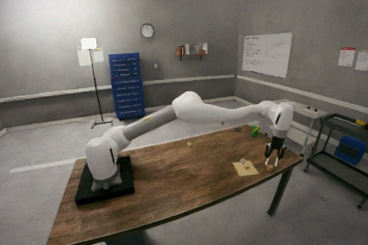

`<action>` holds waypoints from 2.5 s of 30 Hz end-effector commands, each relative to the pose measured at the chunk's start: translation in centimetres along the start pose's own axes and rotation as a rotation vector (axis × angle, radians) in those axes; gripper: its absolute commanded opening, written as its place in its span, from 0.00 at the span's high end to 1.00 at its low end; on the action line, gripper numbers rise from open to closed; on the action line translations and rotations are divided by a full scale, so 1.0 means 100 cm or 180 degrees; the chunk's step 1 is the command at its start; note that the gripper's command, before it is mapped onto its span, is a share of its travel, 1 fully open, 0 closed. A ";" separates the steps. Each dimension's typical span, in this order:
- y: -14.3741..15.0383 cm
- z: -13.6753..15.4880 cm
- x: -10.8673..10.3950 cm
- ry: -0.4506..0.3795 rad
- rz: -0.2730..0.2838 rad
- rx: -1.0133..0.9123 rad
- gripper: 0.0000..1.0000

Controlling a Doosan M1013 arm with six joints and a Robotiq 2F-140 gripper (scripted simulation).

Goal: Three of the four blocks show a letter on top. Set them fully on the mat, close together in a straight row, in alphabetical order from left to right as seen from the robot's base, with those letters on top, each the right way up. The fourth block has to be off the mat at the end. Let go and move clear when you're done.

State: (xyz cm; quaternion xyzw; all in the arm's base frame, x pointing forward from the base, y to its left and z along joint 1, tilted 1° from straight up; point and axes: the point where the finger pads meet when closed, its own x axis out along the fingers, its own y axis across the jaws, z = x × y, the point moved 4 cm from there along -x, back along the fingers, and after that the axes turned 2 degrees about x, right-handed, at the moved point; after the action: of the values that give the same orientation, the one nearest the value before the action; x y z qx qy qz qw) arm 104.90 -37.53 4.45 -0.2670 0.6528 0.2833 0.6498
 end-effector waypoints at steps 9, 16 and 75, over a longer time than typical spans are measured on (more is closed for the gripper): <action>0.000 0.000 -0.002 -0.0004 -0.0006 0.0000 0.54; 0.000 0.000 -0.002 -0.0004 -0.0006 0.0000 0.54; -0.001 0.001 0.036 -0.0004 -0.0006 0.0000 0.65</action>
State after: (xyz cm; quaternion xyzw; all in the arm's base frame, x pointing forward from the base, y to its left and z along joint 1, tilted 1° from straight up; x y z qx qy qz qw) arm 104.91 -37.46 0.69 -0.2670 0.6528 0.2833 0.6498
